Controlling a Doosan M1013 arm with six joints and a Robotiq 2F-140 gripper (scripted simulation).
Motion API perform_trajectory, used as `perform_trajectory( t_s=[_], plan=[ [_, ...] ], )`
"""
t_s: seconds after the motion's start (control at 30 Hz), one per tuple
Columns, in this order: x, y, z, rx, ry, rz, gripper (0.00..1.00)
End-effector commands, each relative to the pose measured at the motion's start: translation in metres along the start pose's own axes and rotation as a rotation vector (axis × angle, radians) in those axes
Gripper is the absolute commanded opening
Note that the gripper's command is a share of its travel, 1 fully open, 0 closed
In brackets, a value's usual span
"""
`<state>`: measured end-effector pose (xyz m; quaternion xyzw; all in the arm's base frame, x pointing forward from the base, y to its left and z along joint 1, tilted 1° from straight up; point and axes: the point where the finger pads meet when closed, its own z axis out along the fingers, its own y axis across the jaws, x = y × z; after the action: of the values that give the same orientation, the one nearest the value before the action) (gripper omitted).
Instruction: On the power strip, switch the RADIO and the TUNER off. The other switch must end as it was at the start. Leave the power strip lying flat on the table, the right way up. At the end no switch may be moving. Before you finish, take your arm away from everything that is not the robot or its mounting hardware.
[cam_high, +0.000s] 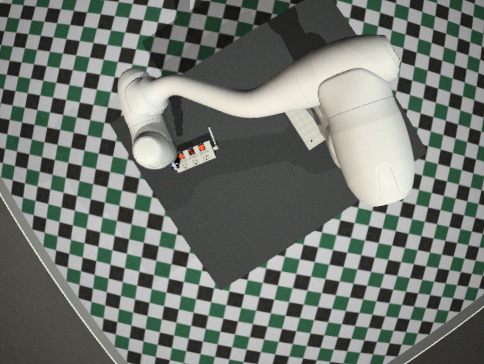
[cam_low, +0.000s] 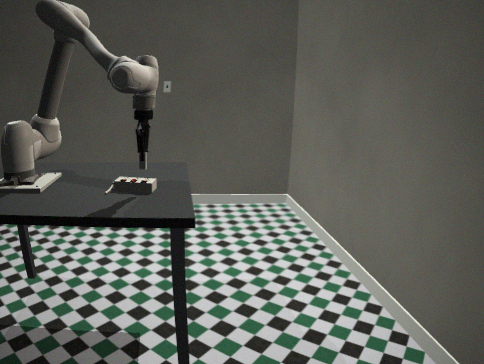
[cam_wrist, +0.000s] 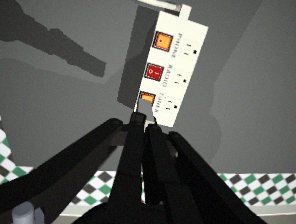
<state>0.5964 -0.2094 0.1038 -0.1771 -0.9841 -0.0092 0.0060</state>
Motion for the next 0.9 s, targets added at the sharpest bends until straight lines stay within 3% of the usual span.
perform_trajectory(
  t_s=[0.0, 0.87],
  plan=[
    [0.0, 0.0, -0.0001, 0.0, 0.0, 0.0, 0.0],
    [-0.0002, 0.0, 0.0072, 0.0, 0.0, 0.0, 0.0]
  ],
)
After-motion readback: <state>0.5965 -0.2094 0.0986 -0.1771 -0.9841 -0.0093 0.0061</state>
